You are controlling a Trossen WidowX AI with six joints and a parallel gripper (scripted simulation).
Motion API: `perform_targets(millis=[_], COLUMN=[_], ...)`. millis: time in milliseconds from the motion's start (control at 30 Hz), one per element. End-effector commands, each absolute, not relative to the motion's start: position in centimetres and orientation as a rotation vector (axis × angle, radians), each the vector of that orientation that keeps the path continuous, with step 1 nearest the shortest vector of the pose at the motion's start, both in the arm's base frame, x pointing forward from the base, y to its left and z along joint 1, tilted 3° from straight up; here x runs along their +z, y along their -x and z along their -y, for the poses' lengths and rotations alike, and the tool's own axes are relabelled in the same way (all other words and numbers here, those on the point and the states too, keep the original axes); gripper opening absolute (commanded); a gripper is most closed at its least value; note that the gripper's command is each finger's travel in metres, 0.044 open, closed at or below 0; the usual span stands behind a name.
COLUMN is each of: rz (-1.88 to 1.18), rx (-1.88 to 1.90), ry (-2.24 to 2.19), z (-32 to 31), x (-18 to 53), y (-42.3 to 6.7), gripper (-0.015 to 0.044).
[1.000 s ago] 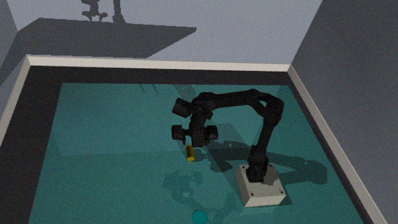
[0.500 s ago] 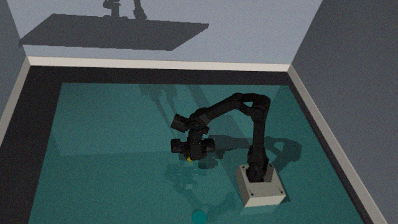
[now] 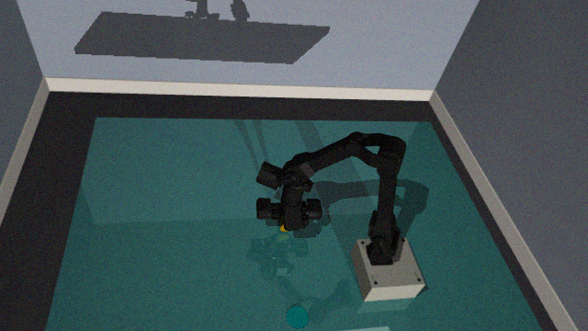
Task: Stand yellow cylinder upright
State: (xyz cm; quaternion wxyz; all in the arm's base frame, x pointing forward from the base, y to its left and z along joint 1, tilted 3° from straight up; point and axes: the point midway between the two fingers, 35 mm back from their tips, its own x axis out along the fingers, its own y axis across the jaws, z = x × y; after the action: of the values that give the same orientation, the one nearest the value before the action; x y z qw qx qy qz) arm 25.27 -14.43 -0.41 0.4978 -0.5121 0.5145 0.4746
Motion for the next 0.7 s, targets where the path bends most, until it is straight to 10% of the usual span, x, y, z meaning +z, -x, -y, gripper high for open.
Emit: perform_targets(millis=[0, 667], rz=[-1.240, -1.236], rx=[1.128, 1.156], ry=[1.251, 1.260], z=[14.7, 14.2], x=[1.1, 7.0], y=[-25.9, -25.6], gripper=[0.0105, 0.0105])
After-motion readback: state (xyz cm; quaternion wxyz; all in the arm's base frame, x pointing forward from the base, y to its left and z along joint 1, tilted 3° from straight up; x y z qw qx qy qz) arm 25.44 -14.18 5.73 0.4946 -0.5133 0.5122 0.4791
